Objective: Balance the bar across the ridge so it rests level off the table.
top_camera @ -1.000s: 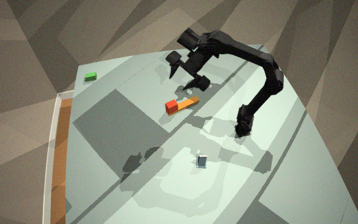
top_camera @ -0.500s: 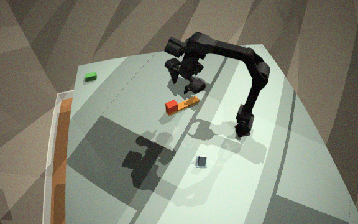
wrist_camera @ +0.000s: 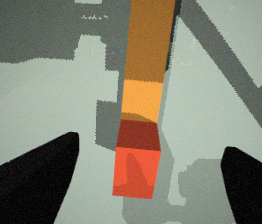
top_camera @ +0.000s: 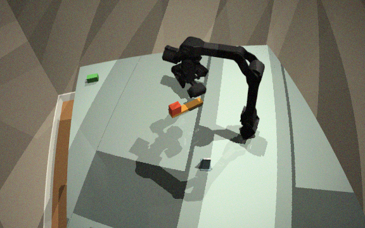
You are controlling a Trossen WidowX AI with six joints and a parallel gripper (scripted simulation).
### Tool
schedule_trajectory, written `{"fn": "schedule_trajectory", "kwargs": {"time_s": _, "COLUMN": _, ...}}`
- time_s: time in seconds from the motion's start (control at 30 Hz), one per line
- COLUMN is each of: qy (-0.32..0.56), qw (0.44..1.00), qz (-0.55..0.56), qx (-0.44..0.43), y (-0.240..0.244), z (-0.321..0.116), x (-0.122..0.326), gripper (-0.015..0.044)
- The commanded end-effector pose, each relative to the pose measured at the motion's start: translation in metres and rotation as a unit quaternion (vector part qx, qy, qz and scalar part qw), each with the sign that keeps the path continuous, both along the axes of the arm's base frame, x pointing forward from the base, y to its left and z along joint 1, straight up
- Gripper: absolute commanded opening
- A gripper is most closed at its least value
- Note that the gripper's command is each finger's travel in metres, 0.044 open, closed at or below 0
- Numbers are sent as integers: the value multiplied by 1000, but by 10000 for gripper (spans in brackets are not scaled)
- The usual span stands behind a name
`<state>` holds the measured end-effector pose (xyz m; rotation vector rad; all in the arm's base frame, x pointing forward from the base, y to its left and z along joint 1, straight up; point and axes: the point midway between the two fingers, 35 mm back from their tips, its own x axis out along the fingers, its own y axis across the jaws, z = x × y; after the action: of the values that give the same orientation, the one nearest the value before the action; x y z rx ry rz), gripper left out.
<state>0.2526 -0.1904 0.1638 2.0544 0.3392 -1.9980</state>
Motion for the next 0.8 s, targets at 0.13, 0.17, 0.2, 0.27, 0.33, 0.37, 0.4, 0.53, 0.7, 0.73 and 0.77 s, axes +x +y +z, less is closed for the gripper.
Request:
{"fn": "schedule_trajectory", "kwargs": {"time_s": 0.13, "qy": 1, "qw": 1000, "qz": -6, "qx": -5, "y": -5, "z": -34, "x": 4, "gripper": 315}}
{"fn": "schedule_trajectory", "kwargs": {"time_s": 0.17, "qy": 1, "qw": 1000, "qz": -6, "qx": -5, "y": -5, "z": -41, "x": 4, "gripper": 315}}
{"fn": "schedule_trajectory", "kwargs": {"time_s": 0.2, "qy": 1, "qw": 1000, "qz": -6, "qx": -5, "y": -5, "z": -49, "x": 4, "gripper": 315}}
{"fn": "schedule_trajectory", "kwargs": {"time_s": 0.27, "qy": 1, "qw": 1000, "qz": -6, "qx": -5, "y": -5, "z": -63, "x": 4, "gripper": 315}}
{"fn": "schedule_trajectory", "kwargs": {"time_s": 0.33, "qy": 1, "qw": 1000, "qz": -6, "qx": -5, "y": -5, "z": -78, "x": 3, "gripper": 315}}
{"fn": "schedule_trajectory", "kwargs": {"time_s": 0.37, "qy": 1, "qw": 1000, "qz": -6, "qx": -5, "y": -4, "z": -83, "x": 2, "gripper": 315}}
{"fn": "schedule_trajectory", "kwargs": {"time_s": 0.4, "qy": 1, "qw": 1000, "qz": -6, "qx": -5, "y": -4, "z": -87, "x": 2, "gripper": 315}}
{"fn": "schedule_trajectory", "kwargs": {"time_s": 0.53, "qy": 1, "qw": 1000, "qz": -6, "qx": -5, "y": -4, "z": -88, "x": 2, "gripper": 315}}
{"fn": "schedule_trajectory", "kwargs": {"time_s": 0.7, "qy": 1, "qw": 1000, "qz": -6, "qx": -5, "y": -4, "z": -92, "x": 2, "gripper": 315}}
{"fn": "schedule_trajectory", "kwargs": {"time_s": 0.73, "qy": 1, "qw": 1000, "qz": -6, "qx": -5, "y": -4, "z": -93, "x": 2, "gripper": 315}}
{"fn": "schedule_trajectory", "kwargs": {"time_s": 0.77, "qy": 1, "qw": 1000, "qz": -6, "qx": -5, "y": -4, "z": -95, "x": 2, "gripper": 315}}
